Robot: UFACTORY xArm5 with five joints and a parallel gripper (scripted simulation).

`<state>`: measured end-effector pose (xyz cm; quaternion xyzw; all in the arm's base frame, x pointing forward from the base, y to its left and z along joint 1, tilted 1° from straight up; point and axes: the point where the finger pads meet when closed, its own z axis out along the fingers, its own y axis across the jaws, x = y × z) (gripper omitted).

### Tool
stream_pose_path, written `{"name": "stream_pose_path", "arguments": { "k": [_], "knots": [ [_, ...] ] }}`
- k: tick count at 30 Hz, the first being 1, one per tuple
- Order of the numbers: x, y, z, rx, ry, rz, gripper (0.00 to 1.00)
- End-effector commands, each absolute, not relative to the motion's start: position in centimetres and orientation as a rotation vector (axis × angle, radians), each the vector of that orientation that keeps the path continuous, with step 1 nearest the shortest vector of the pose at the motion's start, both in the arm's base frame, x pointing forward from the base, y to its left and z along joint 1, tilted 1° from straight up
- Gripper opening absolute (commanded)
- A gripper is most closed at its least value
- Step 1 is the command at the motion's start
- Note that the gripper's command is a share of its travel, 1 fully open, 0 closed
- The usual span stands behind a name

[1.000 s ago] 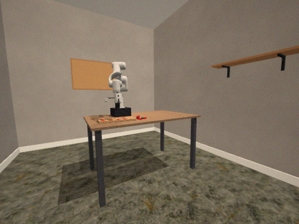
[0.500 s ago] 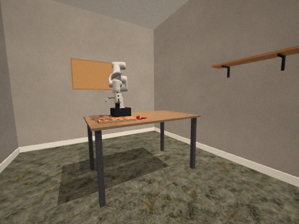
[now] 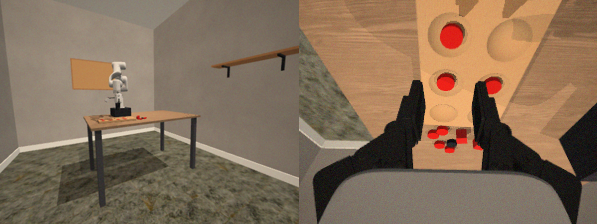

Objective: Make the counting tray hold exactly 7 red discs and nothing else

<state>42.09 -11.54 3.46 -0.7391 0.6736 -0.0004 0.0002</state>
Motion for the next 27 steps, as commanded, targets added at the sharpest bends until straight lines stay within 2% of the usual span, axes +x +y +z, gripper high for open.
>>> {"name": "stream_pose_path", "arguments": {
  "k": [1,3,13,18,19,27],
  "knots": [
    [42.5,-10.5,3.5,-2.331,2.104,-0.006,0.47],
    [43.3,-6.8,3.3,-2.362,2.069,-0.003,0.47],
    [43.8,1.9,2.8,-2.432,1.989,0.001,0.47],
    [43.6,4.7,2.7,-2.454,1.963,0.002,0.47],
    [43.2,7.4,2.5,-2.476,1.937,0.003,0.47],
    [41.5,14.0,2.1,-2.528,1.872,0.005,0.47]
  ]
}}
